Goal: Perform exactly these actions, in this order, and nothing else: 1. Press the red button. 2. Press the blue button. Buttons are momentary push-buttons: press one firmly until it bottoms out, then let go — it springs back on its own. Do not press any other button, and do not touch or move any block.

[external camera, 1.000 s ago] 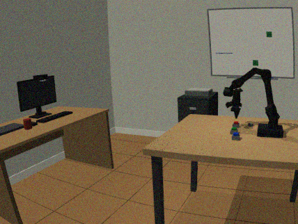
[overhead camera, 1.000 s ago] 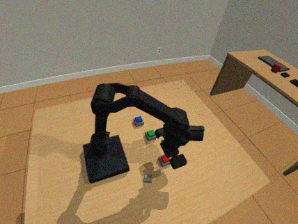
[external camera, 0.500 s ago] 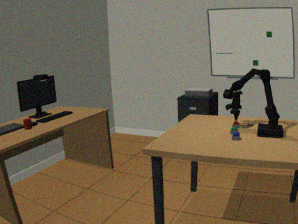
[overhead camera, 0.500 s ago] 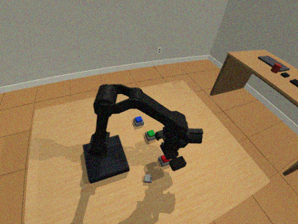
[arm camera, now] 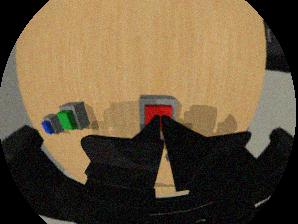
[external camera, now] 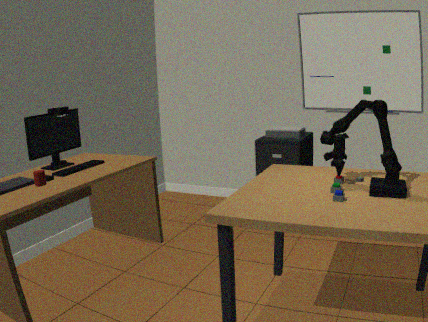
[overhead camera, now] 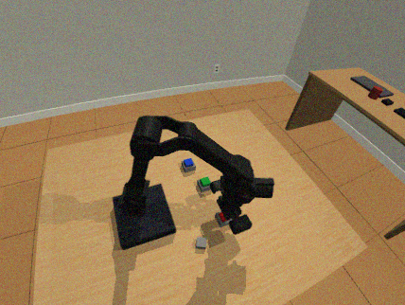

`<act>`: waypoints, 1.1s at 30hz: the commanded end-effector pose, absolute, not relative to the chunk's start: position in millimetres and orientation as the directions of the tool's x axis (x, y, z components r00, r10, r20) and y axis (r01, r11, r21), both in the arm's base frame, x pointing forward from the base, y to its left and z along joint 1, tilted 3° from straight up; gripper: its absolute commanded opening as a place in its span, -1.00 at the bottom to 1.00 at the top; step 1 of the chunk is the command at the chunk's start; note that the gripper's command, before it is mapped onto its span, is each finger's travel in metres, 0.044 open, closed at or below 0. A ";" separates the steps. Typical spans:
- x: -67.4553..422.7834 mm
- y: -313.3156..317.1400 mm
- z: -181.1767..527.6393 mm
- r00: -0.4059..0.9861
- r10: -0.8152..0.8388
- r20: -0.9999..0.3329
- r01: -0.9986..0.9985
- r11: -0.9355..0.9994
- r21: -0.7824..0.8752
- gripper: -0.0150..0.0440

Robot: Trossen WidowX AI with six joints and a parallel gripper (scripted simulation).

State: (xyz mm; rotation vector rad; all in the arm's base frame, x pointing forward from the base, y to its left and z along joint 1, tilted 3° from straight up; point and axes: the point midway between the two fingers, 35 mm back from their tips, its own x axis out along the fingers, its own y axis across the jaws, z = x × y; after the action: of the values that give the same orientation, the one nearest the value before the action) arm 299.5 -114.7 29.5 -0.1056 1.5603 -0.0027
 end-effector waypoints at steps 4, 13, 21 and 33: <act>298.1 -113.5 27.8 0.008 -0.061 -0.998 -0.070 0.996 -0.062 -0.42; 299.4 -114.5 31.7 0.011 -0.068 -0.998 -0.066 0.995 -0.069 -0.42; 298.3 -111.4 63.4 0.008 -0.061 -0.998 -0.070 0.996 -0.062 -0.42; 302.9 -85.3 121.5 0.010 -0.057 -0.998 -0.070 0.996 -0.058 -0.42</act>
State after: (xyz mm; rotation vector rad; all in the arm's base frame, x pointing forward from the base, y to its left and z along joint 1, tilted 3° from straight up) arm 298.8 -105.4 122.4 -0.1000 1.5578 -0.0075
